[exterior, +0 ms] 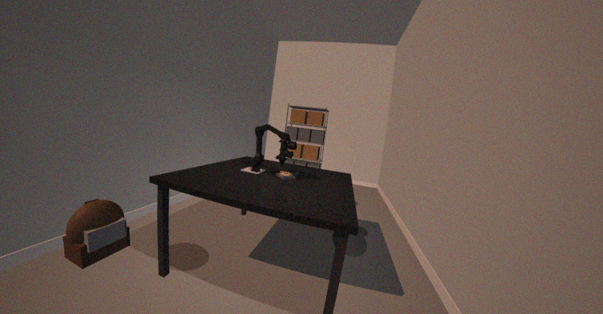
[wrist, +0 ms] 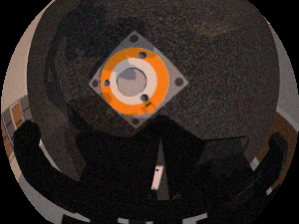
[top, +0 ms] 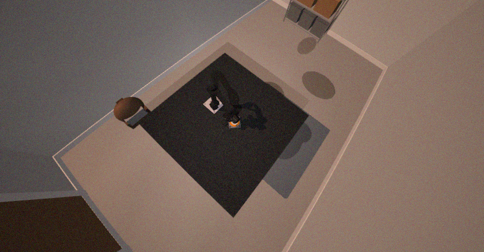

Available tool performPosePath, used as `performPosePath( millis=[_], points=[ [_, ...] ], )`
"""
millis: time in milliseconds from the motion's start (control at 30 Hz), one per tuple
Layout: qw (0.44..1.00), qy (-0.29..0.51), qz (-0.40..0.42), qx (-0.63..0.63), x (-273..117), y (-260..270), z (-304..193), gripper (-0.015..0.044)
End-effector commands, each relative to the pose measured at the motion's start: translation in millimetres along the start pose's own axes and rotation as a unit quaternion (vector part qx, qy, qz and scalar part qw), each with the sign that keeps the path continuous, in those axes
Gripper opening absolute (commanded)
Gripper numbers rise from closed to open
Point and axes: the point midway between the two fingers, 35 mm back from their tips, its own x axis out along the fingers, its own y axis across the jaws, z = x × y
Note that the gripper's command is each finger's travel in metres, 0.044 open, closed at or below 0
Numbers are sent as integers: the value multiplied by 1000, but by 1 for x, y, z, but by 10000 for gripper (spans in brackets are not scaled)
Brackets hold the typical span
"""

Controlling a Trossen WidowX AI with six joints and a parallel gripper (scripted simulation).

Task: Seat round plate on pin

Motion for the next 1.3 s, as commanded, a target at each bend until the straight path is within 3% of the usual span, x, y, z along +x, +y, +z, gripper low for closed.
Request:
performPosePath(
  millis=[0, 333, 1267],
  points=[
    [1000, 6, -2, -2, 8, -3, 1, 0],
    [1000, 6, -2, -2, 50, -4, 1, 0],
    [1000, 7, -1, -2, 51, 19, -20, 0]
  ],
)
